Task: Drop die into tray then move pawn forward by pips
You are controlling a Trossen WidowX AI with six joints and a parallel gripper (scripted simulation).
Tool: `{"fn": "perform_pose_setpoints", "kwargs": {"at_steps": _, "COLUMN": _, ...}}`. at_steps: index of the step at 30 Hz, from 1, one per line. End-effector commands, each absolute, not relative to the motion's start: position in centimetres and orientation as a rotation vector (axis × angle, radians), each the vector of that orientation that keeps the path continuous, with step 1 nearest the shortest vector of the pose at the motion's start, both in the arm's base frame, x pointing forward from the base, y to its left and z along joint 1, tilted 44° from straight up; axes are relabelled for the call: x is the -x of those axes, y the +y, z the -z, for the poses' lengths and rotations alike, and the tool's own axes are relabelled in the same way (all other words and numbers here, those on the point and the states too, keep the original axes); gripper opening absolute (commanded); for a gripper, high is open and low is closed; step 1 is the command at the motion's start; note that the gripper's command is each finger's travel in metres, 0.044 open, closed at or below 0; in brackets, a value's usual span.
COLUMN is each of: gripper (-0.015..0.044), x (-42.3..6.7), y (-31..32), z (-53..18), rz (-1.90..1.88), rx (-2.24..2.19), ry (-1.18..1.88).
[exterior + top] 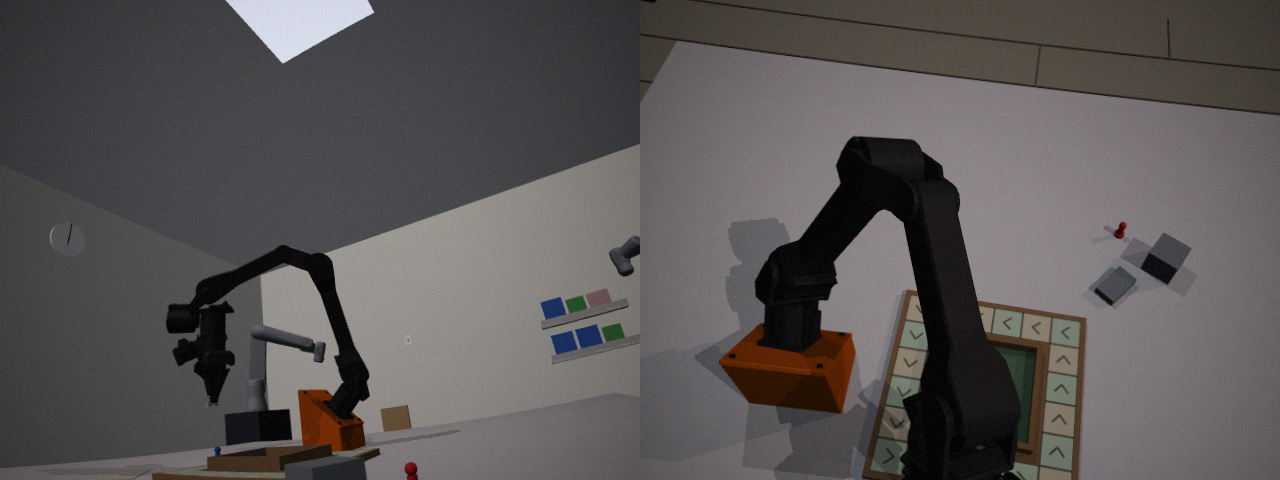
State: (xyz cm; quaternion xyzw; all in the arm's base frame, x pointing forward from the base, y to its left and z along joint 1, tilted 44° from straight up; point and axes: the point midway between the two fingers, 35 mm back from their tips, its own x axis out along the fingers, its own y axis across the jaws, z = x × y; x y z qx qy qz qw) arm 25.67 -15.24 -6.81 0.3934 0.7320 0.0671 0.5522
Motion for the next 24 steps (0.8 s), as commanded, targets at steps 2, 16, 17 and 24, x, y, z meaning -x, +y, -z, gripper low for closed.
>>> {"fn": "perform_pose_setpoints", "kwargs": {"at_steps": 2, "gripper": 0.0, "x": -26.5, "y": -13.3, "z": 5.5, "rz": -0.05, "rx": -1.024, "ry": 1.749}}
{"fn": "perform_pose_setpoints", "kwargs": {"at_steps": 16, "gripper": 0.0, "x": -28.0, "y": -7.7, "z": 2.2, "rz": 0.247, "rx": -1.275, "ry": 1.795}}
{"fn": "perform_pose_setpoints", "kwargs": {"at_steps": 17, "gripper": 0.0, "x": -28.0, "y": -7.3, "z": 1.9, "rz": 0.269, "rx": -1.293, "ry": 1.798}}
{"fn": "perform_pose_setpoints", "kwargs": {"at_steps": 24, "gripper": 0.0, "x": -28.1, "y": -4.4, "z": 0.4, "rz": 0.419, "rx": -1.417, "ry": 1.813}}
